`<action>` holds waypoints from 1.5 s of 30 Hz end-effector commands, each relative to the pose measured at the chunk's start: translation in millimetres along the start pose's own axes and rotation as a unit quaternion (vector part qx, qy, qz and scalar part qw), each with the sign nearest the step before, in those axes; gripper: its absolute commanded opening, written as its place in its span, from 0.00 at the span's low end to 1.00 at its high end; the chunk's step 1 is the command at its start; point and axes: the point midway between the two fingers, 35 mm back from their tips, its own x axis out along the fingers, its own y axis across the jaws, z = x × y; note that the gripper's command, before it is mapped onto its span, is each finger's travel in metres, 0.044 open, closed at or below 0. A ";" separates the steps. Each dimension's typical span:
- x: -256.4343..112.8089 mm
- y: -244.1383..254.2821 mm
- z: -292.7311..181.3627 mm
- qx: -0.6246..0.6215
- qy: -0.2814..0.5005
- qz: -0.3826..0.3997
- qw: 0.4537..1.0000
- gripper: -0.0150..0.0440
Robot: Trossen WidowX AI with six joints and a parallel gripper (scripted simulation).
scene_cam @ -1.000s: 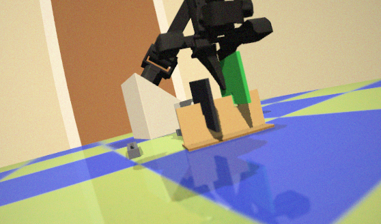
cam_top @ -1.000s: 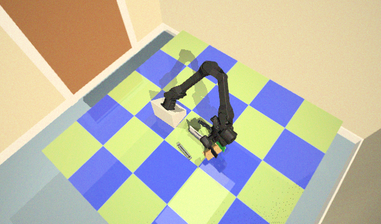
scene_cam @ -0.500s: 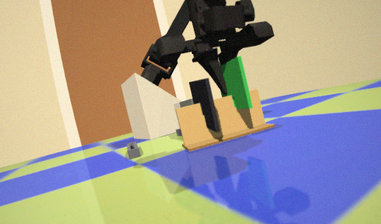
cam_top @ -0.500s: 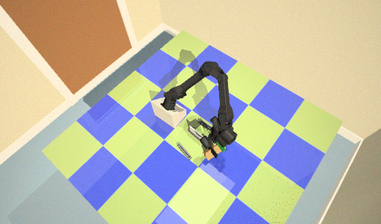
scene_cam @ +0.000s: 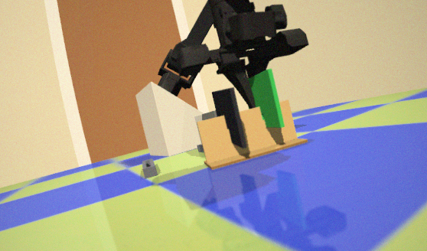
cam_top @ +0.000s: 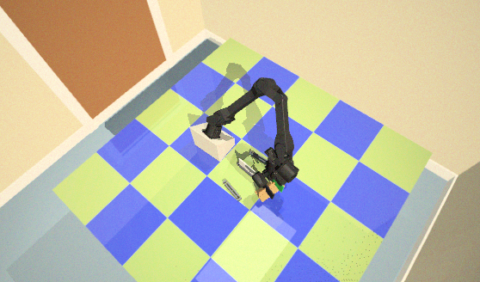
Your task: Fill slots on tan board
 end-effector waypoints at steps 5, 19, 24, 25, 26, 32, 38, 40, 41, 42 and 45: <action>5.8 -0.1 -0.7 0.004 0.003 0.002 1.000 0.25; 9.9 -0.1 -0.7 0.004 0.003 0.002 1.000 0.25; 8.2 0.1 -0.3 0.000 0.001 0.000 1.000 0.25; 8.2 0.1 -0.3 0.000 0.001 0.000 1.000 0.25; 8.2 0.1 -0.3 0.000 0.001 0.000 1.000 0.25; 8.2 0.1 -0.3 0.000 0.001 0.000 1.000 0.48; 8.2 0.1 -0.3 0.000 0.001 0.000 1.000 0.54; 8.2 0.1 -0.3 0.000 0.001 0.000 1.000 0.54; 8.2 0.1 -0.3 0.000 0.001 0.000 1.000 0.54; 8.2 0.1 -0.3 0.000 0.001 0.000 1.000 0.54; -6.2 -0.2 2.0 -0.002 -0.002 0.000 1.000 0.54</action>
